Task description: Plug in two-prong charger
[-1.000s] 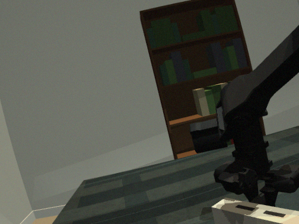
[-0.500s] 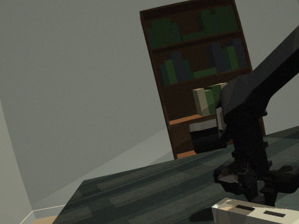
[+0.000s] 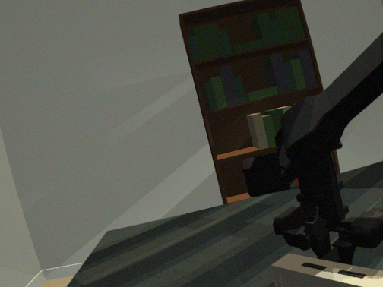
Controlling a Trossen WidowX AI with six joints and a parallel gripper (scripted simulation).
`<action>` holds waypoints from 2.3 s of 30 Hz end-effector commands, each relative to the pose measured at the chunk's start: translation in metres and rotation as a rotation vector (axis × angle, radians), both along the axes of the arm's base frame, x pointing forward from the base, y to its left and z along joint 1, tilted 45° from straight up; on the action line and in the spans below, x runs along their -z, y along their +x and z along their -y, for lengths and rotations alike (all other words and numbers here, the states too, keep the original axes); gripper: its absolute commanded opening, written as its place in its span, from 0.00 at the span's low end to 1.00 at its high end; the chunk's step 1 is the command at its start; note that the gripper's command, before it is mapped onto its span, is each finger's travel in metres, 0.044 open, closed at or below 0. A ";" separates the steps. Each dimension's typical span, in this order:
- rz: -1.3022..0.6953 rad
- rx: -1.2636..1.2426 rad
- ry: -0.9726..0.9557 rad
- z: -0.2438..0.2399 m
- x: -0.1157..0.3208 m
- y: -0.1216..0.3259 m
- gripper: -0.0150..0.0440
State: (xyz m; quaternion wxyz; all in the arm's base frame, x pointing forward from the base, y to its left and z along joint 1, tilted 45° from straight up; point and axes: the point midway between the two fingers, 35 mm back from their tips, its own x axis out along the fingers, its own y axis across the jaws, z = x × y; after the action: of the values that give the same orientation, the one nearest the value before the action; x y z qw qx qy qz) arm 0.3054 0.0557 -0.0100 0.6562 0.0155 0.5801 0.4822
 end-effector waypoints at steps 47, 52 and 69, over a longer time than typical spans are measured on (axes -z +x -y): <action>0.000 0.002 0.001 0.000 0.000 0.000 0.25; 0.004 0.005 0.004 0.001 0.001 -0.001 0.25; 0.004 0.005 0.004 0.002 0.002 -0.003 0.25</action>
State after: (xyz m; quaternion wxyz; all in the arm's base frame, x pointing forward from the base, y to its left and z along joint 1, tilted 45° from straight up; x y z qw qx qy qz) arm 0.3038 0.0540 -0.0112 0.6589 0.0159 0.5785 0.4805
